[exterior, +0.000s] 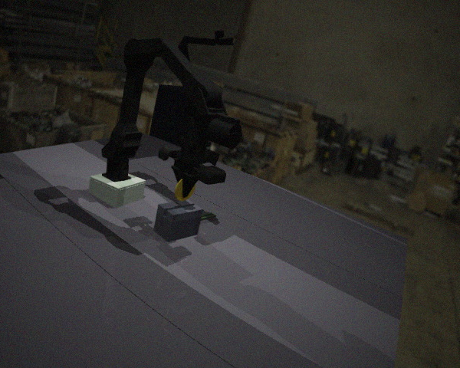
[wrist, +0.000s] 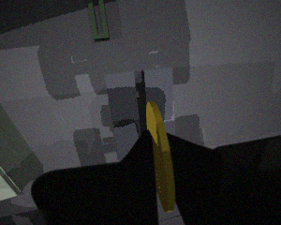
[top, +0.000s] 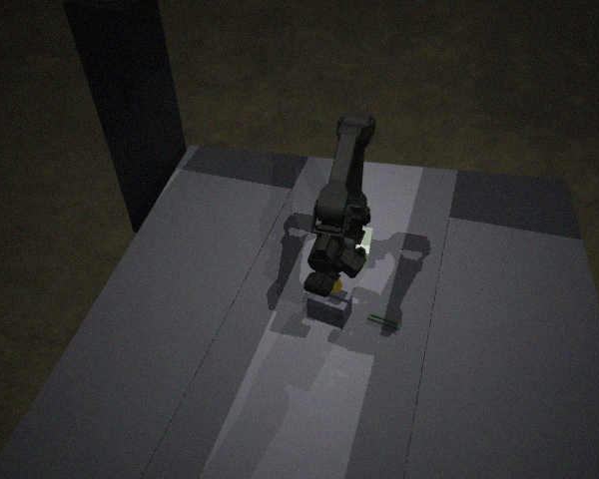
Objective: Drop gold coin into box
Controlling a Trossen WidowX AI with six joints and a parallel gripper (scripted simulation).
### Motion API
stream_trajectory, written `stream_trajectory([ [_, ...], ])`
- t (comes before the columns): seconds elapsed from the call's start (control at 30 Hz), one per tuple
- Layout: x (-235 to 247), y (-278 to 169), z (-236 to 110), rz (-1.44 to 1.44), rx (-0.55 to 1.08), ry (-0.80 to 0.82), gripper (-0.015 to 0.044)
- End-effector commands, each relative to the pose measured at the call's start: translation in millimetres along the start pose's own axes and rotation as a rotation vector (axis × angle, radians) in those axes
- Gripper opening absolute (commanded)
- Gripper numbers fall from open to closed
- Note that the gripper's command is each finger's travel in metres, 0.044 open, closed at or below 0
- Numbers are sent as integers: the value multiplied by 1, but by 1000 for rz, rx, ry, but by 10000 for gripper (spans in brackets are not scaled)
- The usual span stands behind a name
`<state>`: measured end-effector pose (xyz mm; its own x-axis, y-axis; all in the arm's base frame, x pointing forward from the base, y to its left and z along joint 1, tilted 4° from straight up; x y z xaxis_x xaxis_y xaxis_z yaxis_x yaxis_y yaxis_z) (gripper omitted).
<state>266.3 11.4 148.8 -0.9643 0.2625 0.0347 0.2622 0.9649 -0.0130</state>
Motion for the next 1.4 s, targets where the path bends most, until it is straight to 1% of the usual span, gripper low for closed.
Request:
stream_trajectory([
  [0.0, 2, 0, 3, 4, 1, 5, 0],
  [1.33, 2, -1, 17, -1, 1, 5, 0],
  [1.37, 1, 0, 15, 2, 0, 0, 26],
])
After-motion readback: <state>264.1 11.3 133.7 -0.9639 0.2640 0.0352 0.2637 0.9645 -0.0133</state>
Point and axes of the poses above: the point midway between the two fingers, 35 mm back from their tips, its own z axis out along the fingers, its own x axis across the jaws, y = z × x, the point moved 8 cm from there along -z, back along the fingers, and after that the axes turned 9 degrees about z, right-handed, at the moved point
